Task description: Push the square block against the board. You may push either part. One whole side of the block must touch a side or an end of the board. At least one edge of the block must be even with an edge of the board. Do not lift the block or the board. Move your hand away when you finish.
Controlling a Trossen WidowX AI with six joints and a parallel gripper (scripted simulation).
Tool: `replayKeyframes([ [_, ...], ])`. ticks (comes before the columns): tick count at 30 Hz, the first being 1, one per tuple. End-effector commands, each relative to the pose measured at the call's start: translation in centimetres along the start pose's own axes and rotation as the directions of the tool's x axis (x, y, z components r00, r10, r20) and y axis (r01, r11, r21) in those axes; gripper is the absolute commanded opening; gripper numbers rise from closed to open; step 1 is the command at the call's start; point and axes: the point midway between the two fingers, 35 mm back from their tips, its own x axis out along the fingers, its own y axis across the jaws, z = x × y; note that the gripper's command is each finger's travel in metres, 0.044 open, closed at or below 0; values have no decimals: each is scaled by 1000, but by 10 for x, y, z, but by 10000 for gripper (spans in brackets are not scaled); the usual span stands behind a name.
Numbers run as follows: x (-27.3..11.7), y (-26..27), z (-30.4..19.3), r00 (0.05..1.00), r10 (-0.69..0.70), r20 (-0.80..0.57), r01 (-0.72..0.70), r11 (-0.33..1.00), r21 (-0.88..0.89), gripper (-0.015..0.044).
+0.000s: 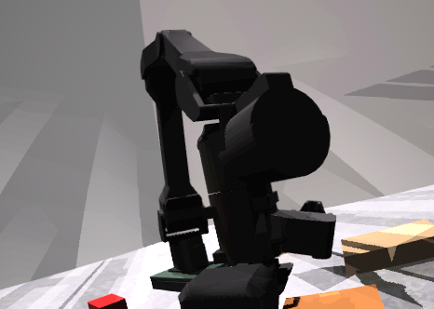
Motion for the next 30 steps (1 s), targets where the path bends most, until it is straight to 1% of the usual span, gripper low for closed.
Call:
replayKeyframes([
  [1, 0, 0, 6, 1000, 3, 2, -3, 1000, 1, 0],
  [30, -1, -1, 44, 1000, 3, 5, -3, 1000, 1, 0],
])
